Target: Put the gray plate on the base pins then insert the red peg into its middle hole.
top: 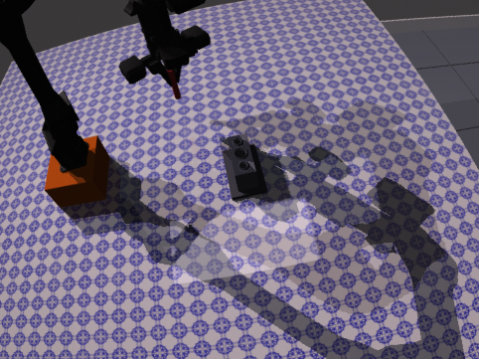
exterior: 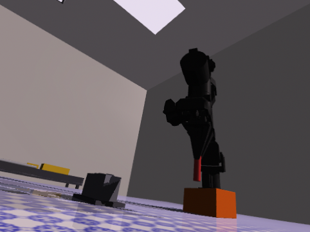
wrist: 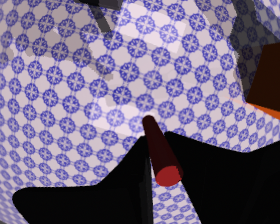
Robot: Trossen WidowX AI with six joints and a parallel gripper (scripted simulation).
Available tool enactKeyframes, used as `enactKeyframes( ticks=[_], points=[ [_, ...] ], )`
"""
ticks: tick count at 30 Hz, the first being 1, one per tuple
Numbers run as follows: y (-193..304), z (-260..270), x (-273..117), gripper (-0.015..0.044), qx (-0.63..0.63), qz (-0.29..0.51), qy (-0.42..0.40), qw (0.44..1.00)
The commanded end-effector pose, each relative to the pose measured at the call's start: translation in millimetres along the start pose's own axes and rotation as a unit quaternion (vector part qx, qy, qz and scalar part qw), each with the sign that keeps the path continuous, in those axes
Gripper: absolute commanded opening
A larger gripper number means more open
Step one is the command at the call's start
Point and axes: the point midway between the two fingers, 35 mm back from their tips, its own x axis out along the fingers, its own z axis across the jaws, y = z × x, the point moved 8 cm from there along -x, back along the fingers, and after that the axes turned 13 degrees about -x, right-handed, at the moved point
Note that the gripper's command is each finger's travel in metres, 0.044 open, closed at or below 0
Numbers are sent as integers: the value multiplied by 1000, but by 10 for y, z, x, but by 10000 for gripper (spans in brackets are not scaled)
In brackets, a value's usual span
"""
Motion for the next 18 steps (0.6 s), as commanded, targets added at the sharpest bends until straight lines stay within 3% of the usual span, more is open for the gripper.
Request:
enactKeyframes(
  ticks=[1, 18],
  points=[
    [-97, 23, 0, 0, -1, -1, 1, 1000],
    [-576, 62, -39, 0, 12, -6, 0, 1000]
  ],
)
